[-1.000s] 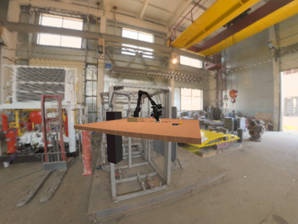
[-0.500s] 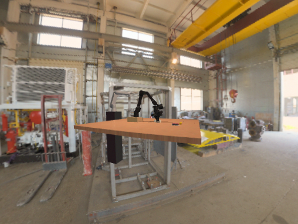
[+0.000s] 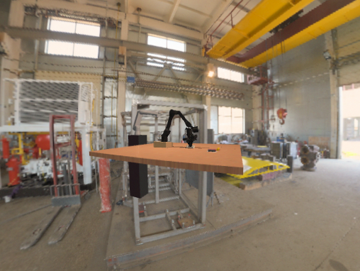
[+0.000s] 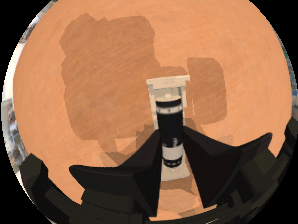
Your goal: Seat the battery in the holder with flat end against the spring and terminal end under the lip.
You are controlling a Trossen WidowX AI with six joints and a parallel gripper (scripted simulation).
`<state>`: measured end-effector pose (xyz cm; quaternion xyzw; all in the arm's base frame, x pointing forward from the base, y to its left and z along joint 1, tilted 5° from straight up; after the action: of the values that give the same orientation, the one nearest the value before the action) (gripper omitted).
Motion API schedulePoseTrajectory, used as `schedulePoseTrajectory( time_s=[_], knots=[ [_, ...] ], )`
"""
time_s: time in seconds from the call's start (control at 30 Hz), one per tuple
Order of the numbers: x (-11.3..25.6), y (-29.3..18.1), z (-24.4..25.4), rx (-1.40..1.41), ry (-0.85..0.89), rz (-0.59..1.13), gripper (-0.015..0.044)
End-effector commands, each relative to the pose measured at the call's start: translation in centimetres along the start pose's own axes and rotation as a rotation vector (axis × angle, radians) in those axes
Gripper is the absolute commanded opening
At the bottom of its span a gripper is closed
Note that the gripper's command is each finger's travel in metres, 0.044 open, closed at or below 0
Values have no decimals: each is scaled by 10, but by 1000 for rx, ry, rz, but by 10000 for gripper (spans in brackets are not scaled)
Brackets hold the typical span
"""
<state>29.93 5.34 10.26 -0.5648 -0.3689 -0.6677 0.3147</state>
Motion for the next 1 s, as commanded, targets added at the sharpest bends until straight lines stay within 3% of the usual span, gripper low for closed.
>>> schedulePoseTrajectory(
  time_s=[0.0, 0.97],
  knots=[
    [-2, 0, 0, 6, -12, 48, 63],
    [-5, 22, 4, -2, -25, 126, 63]
  ],
)
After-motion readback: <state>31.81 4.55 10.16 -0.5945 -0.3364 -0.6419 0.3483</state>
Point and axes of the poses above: the point midway between the two fingers, 35 mm back from their tips, its own x axis back along the fingers, its own z axis across the jaws, y = z × x, the point moved 10 cm from there along x, back along the fingers, and after that the axes turned 11 degrees about -x, right-handed, at the moved point
